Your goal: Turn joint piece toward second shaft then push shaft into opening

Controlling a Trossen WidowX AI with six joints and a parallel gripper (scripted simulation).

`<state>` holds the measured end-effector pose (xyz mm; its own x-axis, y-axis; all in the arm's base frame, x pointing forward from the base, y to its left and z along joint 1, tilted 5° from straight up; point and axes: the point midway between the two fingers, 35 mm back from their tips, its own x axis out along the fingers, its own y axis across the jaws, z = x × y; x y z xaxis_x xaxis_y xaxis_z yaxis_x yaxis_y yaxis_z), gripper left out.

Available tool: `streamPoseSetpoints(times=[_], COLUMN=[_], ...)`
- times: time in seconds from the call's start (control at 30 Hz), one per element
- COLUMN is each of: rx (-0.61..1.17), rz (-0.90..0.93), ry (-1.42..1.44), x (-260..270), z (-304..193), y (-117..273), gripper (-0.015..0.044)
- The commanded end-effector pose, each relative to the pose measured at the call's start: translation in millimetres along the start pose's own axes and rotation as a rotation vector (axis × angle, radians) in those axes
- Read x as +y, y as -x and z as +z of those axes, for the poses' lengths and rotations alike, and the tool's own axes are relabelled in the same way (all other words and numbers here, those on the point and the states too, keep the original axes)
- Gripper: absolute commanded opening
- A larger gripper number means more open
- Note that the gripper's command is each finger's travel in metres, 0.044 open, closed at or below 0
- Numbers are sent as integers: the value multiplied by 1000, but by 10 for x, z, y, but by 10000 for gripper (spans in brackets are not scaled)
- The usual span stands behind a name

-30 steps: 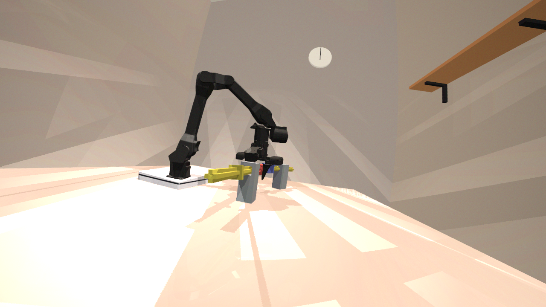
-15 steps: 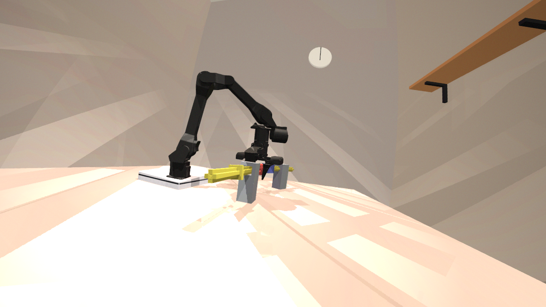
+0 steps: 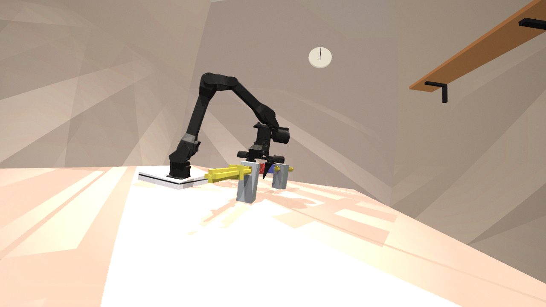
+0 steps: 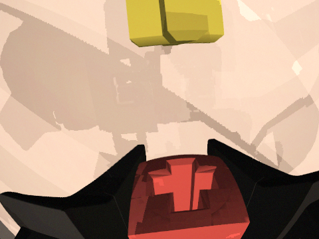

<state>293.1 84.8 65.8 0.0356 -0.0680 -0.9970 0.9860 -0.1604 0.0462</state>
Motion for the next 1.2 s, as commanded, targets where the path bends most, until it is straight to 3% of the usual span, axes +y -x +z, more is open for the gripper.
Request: streamPoseSetpoints(times=[0.0, 0.4, 0.57, 0.67, 1.03, 1.17], rx=[-7, -3, -3, -3, -3, -3], rz=[1, -1, -1, -1, -1, -1], ry=[12, 2, 2, 2, 2, 2], x=[6, 2, 2, 2, 2, 2], z=[0, 0, 0, 0, 0, 0], y=[4, 2, 2, 2, 2, 2], gripper=[0, 0, 131, 147, 436, 440])
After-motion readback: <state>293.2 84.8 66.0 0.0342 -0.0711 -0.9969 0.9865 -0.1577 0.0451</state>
